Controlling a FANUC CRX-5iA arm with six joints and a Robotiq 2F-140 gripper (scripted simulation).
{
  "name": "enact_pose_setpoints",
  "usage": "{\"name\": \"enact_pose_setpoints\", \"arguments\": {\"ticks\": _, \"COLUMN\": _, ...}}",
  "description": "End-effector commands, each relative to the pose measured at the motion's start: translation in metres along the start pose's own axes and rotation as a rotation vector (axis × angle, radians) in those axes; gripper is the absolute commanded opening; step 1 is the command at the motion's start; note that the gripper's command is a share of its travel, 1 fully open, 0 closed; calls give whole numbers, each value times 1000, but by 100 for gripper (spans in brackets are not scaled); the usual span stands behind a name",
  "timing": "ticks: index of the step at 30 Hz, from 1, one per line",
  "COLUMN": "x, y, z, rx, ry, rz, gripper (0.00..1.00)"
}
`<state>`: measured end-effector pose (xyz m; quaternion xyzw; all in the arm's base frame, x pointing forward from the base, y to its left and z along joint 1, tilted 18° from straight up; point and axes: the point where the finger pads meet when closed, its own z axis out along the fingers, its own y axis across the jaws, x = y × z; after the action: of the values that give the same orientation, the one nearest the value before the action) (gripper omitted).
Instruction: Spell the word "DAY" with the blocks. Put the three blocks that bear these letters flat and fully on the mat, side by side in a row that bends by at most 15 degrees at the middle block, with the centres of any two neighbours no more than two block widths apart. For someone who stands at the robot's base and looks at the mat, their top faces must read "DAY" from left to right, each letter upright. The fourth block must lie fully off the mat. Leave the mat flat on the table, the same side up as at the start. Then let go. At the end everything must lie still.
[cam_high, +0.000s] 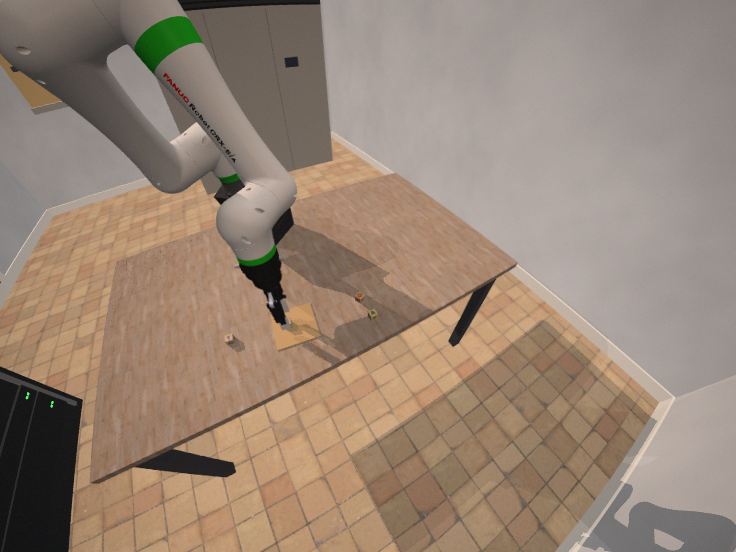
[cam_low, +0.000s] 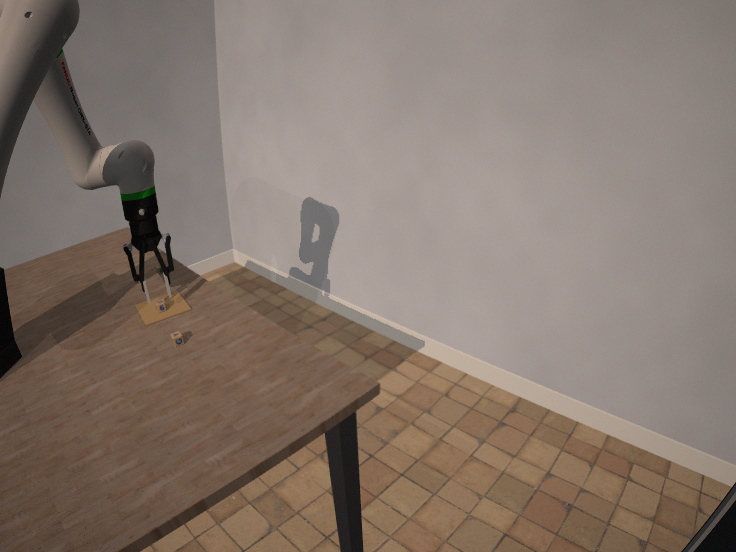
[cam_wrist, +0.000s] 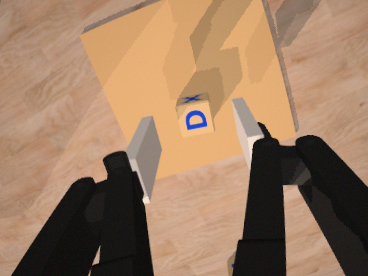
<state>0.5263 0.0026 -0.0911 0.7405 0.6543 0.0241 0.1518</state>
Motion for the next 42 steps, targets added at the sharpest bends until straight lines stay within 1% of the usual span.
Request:
{"name": "enact_pose_setpoints", "arguments": {"ticks": 1, "x": 0, "y": 0, "z": 0, "rx": 0, "ry": 0, "rz": 0, "gripper": 37}}
{"name": "enact_pose_setpoints", "arguments": {"ticks": 8, "x": 0, "y": 0, "z": 3, "rx": 0, "ry": 0, "rz": 0, "gripper": 37}}
{"name": "enact_pose_setpoints", "arguments": {"ticks": 16, "x": 0, "y": 0, "z": 18, "rx": 0, "ry": 0, "rz": 0, "gripper": 37}}
{"name": "enact_pose_setpoints", "arguments": {"ticks": 18, "x": 0, "y": 0, "z": 18, "rx": 0, "ry": 0, "rz": 0, "gripper": 37}}
{"name": "enact_pose_setpoints", "arguments": {"ticks": 26, "x": 0, "y": 0, "z": 30, "rx": 0, "ry": 0, "rz": 0, "gripper": 37}}
{"name": "enact_pose_setpoints", "arguments": {"ticks": 41, "x": 0, "y": 0, "z": 32, "rx": 0, "ry": 0, "rz": 0, "gripper": 37}}
{"name": "enact_pose_setpoints", "arguments": {"ticks": 42, "x": 0, "y": 0, "z": 32, "rx": 0, "ry": 0, "rz": 0, "gripper": 25}}
